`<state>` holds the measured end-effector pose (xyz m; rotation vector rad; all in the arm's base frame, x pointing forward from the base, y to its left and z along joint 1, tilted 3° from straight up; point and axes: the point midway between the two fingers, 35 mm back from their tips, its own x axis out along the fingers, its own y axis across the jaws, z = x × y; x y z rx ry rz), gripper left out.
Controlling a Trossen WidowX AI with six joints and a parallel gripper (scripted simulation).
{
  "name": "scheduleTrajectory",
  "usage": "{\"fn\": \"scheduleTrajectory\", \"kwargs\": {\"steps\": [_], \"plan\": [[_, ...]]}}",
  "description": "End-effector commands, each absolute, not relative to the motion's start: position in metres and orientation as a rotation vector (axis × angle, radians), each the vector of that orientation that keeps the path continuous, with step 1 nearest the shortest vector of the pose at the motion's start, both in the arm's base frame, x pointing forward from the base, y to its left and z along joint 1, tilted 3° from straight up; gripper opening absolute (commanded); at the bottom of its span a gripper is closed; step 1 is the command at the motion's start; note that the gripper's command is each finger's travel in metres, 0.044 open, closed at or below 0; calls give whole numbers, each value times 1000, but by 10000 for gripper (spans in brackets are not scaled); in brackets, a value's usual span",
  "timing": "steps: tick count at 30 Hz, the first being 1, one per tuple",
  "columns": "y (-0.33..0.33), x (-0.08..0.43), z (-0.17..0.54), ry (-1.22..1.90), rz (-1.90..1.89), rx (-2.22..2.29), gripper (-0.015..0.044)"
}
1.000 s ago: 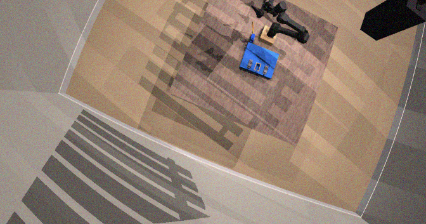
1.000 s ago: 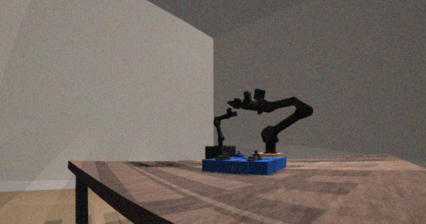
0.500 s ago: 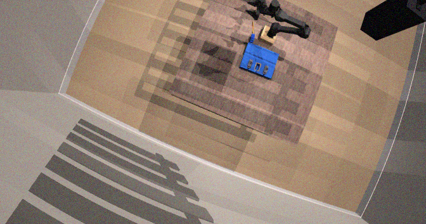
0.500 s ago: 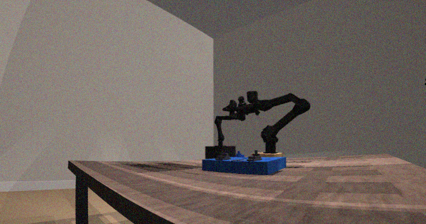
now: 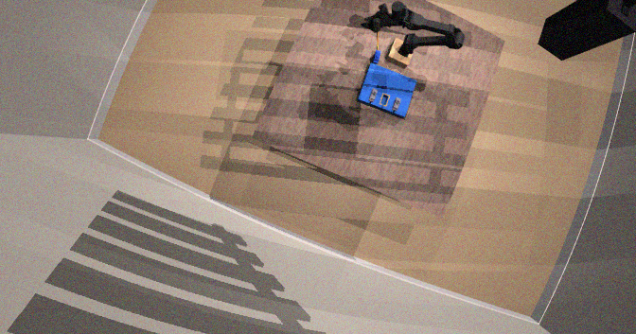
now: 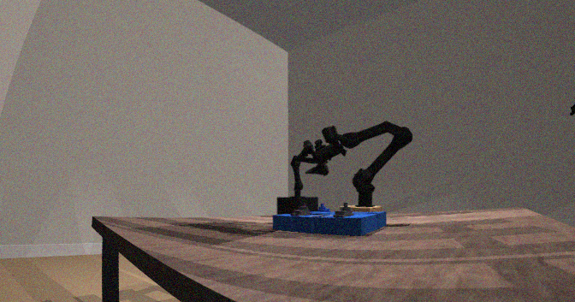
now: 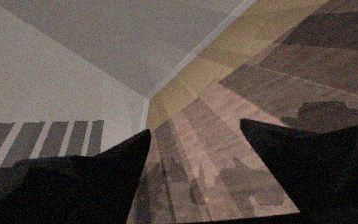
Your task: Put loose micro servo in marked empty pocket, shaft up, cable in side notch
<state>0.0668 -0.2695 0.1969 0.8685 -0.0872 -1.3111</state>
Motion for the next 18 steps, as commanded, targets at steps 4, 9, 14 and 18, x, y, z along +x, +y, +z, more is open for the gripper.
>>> {"fn": "scheduleTrajectory", "kwargs": {"steps": [4,9,14,18], "plan": [[-263,80,169,-55,-1336,1138,440],[-255,88,149,-21,-1365,1315,440],[-244,95,130,17,-1410,1483,440],[-233,100,116,51,-1459,1613,440]]}}
